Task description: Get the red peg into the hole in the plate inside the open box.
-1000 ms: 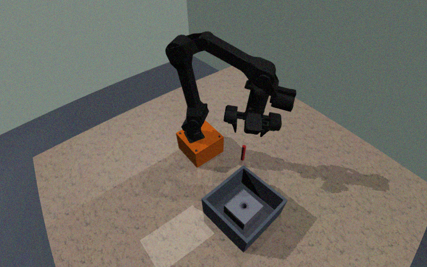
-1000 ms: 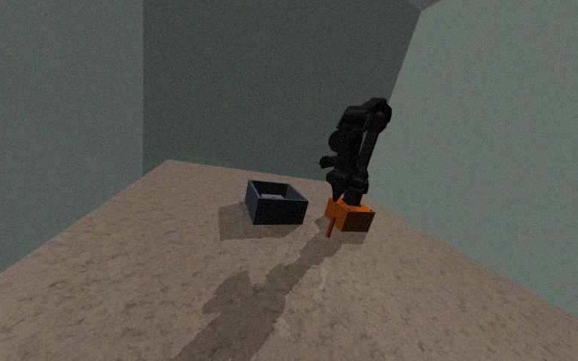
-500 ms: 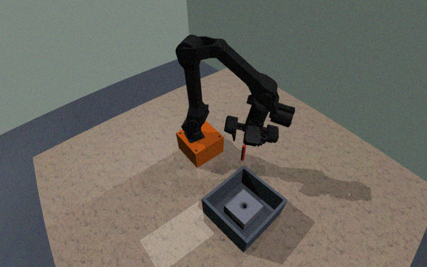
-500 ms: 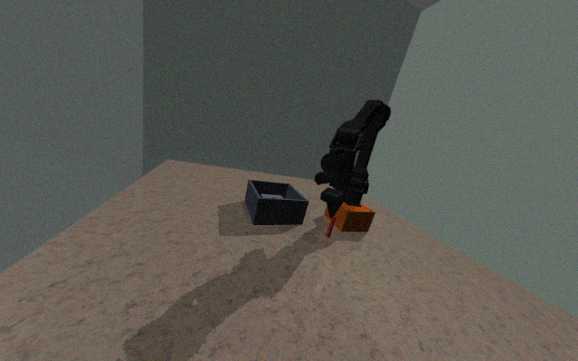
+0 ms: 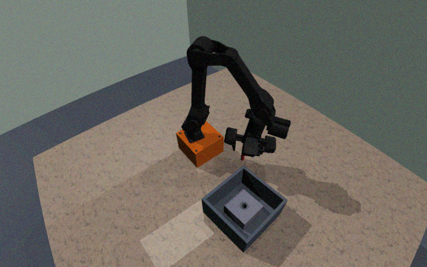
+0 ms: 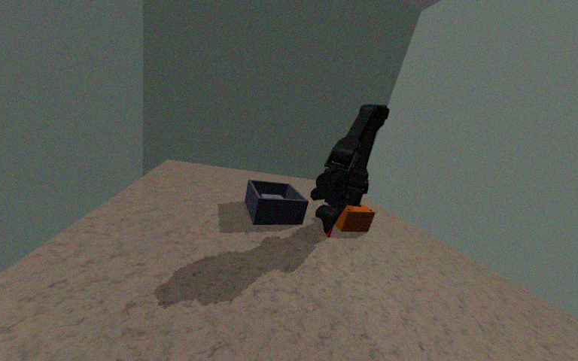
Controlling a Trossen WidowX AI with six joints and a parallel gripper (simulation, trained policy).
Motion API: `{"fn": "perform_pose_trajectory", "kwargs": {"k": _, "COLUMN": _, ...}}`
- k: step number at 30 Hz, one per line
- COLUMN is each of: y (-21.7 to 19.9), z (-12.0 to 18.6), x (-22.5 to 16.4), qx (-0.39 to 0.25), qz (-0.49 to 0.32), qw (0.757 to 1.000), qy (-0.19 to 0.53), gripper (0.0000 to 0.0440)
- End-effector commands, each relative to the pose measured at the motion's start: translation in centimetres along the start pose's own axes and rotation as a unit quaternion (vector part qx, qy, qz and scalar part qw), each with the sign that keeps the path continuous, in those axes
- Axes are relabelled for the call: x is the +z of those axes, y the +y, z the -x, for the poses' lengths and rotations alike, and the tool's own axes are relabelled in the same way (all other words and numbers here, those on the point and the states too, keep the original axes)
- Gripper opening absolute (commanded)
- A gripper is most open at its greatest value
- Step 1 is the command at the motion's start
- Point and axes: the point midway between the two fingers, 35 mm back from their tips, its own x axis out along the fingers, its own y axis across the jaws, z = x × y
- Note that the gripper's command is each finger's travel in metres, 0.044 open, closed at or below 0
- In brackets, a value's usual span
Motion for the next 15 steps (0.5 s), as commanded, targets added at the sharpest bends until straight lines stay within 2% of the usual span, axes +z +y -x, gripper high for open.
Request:
{"fn": "perform_pose_trajectory", "kwargs": {"k": 1, "y": 0.0, "z": -1.1, "x": 0.2, "qx": -0.004, "qz": 0.001, "qw": 1.0, "qy": -0.003, "gripper": 0.041}}
{"fn": "perform_pose_trajectory", "kwargs": {"k": 15, "y": -0.9, "z": -4.1, "x": 0.0, "qx": -0.044, "qz": 0.001, "qw": 0.999, "qy": 0.005, "gripper": 0.0057}}
